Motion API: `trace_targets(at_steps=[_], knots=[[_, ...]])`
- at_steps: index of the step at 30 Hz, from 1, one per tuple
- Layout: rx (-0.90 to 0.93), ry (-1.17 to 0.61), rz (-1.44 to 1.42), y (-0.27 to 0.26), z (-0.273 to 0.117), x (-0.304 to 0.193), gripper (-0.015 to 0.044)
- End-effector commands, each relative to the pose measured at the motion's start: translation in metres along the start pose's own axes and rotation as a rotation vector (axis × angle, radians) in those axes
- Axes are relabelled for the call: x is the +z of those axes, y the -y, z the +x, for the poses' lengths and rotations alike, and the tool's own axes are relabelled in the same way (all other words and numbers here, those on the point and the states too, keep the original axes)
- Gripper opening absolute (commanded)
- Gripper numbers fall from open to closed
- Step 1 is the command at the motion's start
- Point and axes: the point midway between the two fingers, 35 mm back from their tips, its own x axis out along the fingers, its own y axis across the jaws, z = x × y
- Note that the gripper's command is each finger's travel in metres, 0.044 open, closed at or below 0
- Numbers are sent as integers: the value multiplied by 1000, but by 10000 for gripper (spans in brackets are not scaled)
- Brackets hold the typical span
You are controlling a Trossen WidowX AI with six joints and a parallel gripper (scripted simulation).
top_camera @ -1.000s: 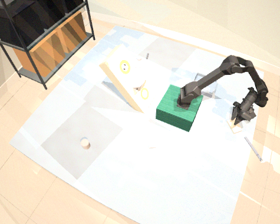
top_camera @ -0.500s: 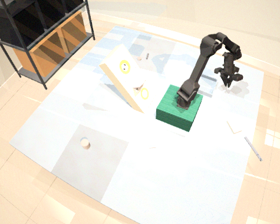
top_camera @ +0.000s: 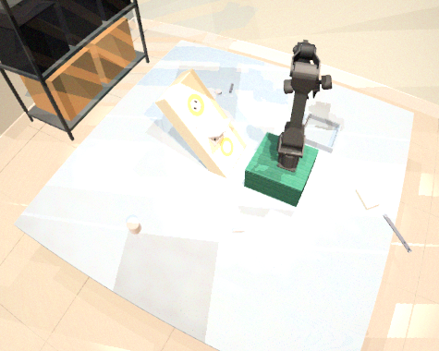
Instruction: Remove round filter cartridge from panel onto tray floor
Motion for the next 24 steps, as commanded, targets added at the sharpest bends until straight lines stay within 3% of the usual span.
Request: trace_targets(at_steps=[1, 12, 24], knots=[[60, 135, -175, -49, -25, 5, 92], [267, 585, -769, -188, -119, -32, 92], [561, 1101, -1371, -270, -218, -157, 92]])
